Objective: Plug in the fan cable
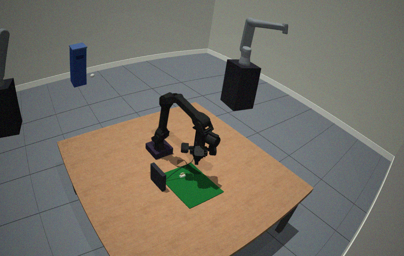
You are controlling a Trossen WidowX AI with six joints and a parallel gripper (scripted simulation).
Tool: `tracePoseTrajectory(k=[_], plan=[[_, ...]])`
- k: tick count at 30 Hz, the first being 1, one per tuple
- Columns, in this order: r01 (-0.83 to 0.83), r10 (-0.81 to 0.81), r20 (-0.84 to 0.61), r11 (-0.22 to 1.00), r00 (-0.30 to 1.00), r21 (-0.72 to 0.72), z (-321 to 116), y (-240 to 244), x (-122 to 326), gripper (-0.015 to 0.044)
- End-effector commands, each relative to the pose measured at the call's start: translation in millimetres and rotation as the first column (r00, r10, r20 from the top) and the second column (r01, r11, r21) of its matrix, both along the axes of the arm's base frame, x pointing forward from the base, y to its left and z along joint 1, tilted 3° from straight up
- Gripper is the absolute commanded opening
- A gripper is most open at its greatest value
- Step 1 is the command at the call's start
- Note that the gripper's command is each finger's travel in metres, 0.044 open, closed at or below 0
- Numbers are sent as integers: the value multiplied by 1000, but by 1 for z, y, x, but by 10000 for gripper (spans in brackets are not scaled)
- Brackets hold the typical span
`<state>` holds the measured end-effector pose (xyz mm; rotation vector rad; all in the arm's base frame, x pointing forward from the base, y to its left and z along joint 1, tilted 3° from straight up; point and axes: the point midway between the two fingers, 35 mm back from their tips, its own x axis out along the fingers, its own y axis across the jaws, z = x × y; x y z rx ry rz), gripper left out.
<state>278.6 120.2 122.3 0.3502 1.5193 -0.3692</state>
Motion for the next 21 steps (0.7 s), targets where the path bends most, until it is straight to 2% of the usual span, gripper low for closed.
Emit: tracePoseTrajectory(k=[1, 21], plan=[[7, -6, 28, 1000, 1000, -15, 0, 0, 7, 0], [-27, 62, 193, 983, 979, -182, -25, 4, 18, 0]])
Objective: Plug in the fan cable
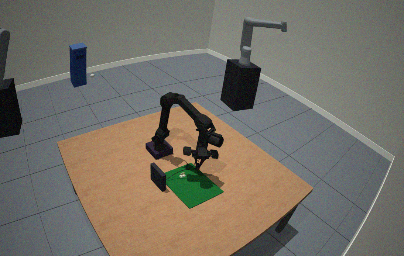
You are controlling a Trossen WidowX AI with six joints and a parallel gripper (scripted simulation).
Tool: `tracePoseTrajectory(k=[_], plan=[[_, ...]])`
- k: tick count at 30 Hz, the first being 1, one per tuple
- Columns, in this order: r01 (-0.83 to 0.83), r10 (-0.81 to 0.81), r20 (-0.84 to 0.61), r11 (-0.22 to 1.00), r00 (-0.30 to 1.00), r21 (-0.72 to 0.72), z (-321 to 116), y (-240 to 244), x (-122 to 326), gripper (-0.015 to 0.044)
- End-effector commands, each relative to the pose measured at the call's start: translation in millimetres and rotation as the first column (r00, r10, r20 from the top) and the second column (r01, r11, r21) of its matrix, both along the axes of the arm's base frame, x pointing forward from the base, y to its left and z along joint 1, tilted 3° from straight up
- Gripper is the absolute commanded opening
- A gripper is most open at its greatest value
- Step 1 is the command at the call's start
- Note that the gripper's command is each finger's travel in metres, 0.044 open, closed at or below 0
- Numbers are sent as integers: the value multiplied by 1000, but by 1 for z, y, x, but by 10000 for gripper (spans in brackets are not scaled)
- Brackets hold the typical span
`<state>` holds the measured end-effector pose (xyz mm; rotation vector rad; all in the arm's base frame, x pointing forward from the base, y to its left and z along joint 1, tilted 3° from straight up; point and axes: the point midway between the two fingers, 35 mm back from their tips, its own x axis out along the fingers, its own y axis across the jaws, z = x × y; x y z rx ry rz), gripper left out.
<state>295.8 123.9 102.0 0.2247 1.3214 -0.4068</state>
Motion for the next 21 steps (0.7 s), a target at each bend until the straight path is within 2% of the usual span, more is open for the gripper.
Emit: tracePoseTrajectory(k=[1, 21], plan=[[-4, 5, 38, 999, 999, -37, -6, 0, 1, 0], [-19, 61, 231, 983, 971, -182, -22, 5, 7, 0]])
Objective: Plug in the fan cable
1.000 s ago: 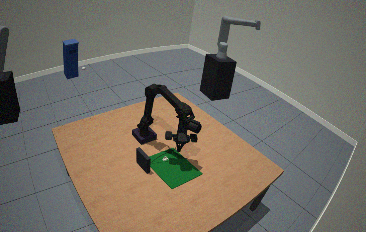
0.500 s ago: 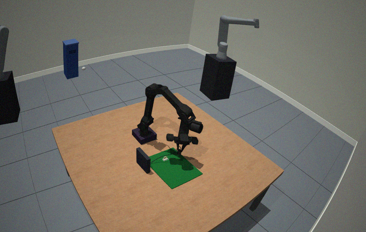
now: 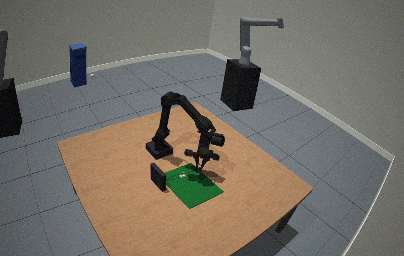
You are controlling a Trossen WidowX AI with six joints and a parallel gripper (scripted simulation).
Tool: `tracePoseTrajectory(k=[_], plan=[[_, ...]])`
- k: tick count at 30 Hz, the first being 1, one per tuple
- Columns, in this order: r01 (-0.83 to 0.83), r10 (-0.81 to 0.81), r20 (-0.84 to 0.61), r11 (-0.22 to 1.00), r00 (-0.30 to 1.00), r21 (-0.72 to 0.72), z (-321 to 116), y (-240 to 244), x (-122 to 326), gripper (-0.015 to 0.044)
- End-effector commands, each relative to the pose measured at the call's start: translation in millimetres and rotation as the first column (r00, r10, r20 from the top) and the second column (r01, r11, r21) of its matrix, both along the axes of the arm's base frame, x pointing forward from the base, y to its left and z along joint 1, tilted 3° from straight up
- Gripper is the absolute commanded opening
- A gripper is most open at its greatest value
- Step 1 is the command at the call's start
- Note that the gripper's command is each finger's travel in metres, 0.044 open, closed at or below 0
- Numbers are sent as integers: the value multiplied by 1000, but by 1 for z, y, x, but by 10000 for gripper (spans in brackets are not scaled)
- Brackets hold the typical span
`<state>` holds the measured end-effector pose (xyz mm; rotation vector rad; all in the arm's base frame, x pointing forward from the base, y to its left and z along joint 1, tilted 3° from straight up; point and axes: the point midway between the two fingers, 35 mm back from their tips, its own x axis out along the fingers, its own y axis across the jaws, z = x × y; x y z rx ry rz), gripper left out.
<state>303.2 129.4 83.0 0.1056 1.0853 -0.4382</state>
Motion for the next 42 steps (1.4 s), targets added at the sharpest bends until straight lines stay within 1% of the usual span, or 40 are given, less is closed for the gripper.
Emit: tracePoseTrajectory(k=[1, 22, 42], plan=[[-1, 2, 44, 1000, 999, -29, -4, 0, 0, 0], [-6, 45, 266, 989, 963, -147, -10, 6, -2, 0], [23, 88, 472, 975, 877, -223, -9, 10, -12, 0]])
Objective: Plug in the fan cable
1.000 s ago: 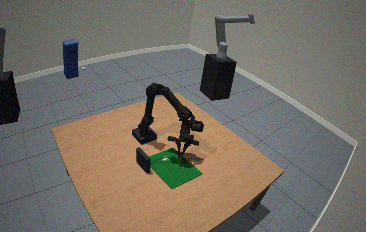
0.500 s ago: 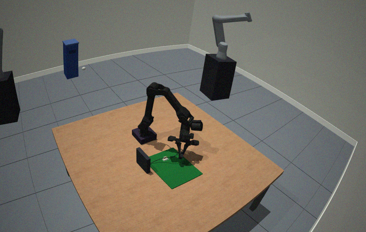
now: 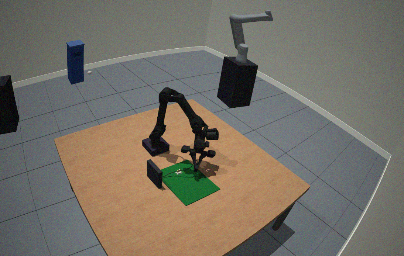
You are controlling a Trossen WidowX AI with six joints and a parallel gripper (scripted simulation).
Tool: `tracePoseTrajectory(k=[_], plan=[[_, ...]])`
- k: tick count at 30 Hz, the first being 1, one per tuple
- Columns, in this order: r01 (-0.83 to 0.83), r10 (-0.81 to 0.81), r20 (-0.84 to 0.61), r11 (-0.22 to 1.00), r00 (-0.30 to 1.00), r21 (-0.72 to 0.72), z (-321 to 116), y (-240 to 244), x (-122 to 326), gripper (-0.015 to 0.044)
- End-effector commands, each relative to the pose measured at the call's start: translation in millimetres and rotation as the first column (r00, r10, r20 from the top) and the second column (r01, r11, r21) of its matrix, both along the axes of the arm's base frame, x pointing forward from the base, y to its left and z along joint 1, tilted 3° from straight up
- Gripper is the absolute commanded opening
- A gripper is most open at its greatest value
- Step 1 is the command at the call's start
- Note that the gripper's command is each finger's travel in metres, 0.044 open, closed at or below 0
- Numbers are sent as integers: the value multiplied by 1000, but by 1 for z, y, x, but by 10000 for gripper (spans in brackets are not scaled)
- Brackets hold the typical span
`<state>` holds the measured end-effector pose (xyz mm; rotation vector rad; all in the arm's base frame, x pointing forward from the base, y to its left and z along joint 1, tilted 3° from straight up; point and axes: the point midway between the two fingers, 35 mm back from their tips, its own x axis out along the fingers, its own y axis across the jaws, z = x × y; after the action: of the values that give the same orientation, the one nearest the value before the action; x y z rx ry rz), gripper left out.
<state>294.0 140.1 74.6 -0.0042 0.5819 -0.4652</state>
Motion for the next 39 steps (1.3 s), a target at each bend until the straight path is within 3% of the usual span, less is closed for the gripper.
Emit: tracePoseTrajectory(k=[1, 33, 39], plan=[[2, -1, 51, 1000, 999, -14, 0, -1, -4, 0], [15, 16, 405, 997, 914, -73, 15, -4, -38, 0], [15, 17, 416, 997, 909, -74, 17, -4, -39, 0]])
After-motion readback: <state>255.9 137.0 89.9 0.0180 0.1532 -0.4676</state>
